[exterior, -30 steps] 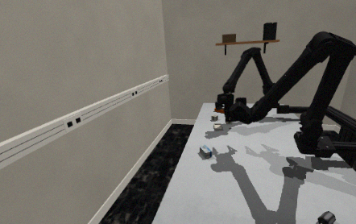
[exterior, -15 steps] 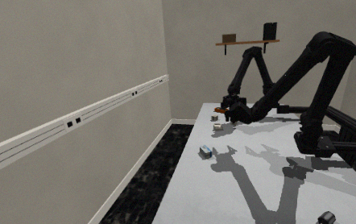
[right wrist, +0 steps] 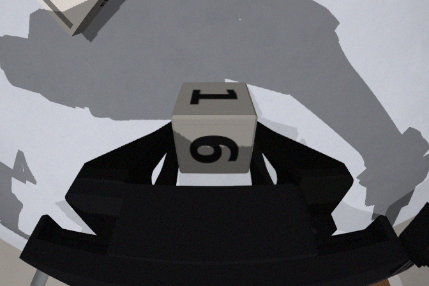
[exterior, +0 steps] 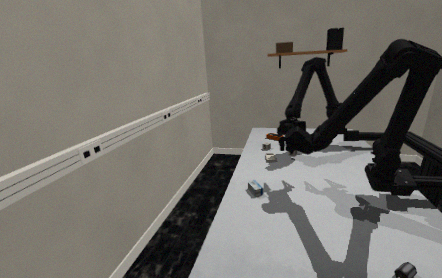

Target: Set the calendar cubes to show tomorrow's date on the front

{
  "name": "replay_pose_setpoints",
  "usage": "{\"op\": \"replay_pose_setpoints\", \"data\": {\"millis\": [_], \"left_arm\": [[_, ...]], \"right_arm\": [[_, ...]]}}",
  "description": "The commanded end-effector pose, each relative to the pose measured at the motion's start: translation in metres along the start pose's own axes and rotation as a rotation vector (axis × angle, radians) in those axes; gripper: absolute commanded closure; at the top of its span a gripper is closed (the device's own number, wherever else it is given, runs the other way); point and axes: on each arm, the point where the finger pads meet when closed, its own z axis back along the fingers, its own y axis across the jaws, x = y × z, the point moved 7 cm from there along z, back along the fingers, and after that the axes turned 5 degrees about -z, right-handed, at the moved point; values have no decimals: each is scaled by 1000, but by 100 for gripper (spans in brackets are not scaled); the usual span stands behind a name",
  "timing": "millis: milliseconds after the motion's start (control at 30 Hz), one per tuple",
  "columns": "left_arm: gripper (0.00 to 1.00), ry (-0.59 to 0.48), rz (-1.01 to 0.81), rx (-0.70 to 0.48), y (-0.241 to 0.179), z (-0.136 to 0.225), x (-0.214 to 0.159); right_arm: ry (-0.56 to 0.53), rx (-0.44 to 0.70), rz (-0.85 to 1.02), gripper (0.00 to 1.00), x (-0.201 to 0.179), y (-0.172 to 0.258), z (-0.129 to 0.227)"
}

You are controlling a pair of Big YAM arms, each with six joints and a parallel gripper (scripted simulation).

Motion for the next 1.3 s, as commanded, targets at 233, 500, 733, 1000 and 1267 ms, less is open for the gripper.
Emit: {"op": "replay_pose_setpoints", "data": {"millis": [233,500,733,1000,1267], "left_arm": [[0,-34,-59,23,18,-1,21],[0,-34,-59,23,18,-1,21],[0,-34,-59,23,18,-1,21],[0,-38,-72,-72,-9,0,16],[0,-59,-93,-157,-28,3,16]], "right_arm": [[-5,13,-41,59,7,14,-23],[-5,13,-29,48,0,10,-22],[-13,43,-32,7,-2,19,8],[-14,51,-32,0,-2,20,48],[-11,36,49,30,7,19,57]]}}
